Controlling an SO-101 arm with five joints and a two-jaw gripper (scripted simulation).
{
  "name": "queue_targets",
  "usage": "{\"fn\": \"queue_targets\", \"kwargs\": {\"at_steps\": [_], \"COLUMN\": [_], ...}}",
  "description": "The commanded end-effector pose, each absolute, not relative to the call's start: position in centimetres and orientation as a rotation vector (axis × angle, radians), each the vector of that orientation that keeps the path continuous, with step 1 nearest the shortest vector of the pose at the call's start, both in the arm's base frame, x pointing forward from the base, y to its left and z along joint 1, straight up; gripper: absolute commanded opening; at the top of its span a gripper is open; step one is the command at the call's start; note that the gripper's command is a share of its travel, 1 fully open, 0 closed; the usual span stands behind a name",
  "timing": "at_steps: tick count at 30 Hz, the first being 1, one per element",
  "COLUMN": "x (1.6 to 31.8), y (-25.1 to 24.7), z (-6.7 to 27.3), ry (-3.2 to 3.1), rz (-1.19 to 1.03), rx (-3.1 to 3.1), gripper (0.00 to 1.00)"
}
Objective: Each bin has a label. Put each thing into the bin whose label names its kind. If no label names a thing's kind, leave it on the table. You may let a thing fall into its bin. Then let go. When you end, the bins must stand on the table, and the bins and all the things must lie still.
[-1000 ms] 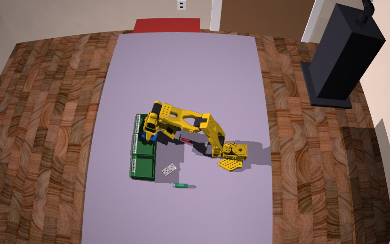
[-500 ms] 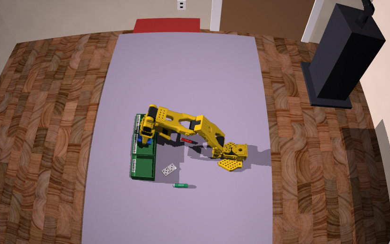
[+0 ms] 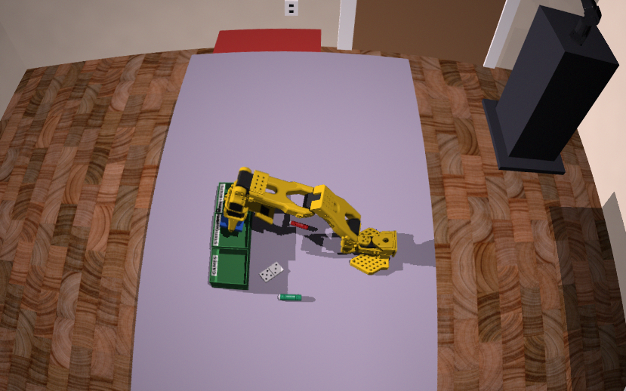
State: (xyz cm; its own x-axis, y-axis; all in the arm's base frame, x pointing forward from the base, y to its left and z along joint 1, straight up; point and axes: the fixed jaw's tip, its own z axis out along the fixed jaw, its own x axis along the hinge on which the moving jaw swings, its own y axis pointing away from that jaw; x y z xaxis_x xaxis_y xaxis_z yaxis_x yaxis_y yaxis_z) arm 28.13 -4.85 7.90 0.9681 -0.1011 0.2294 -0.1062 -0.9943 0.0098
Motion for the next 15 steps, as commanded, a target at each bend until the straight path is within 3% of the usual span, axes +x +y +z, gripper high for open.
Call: {"fn": "queue_targets", "kwargs": {"at_steps": [1, 15], "x": [28.51, 28.99], "y": [-4.57, -3.98], "z": [8.93, 9.76], "ry": [-0.135, -0.100], "rz": [0.427, 0.493], "rx": [3.085, 3.077], "gripper": [0.00, 0.00]}}
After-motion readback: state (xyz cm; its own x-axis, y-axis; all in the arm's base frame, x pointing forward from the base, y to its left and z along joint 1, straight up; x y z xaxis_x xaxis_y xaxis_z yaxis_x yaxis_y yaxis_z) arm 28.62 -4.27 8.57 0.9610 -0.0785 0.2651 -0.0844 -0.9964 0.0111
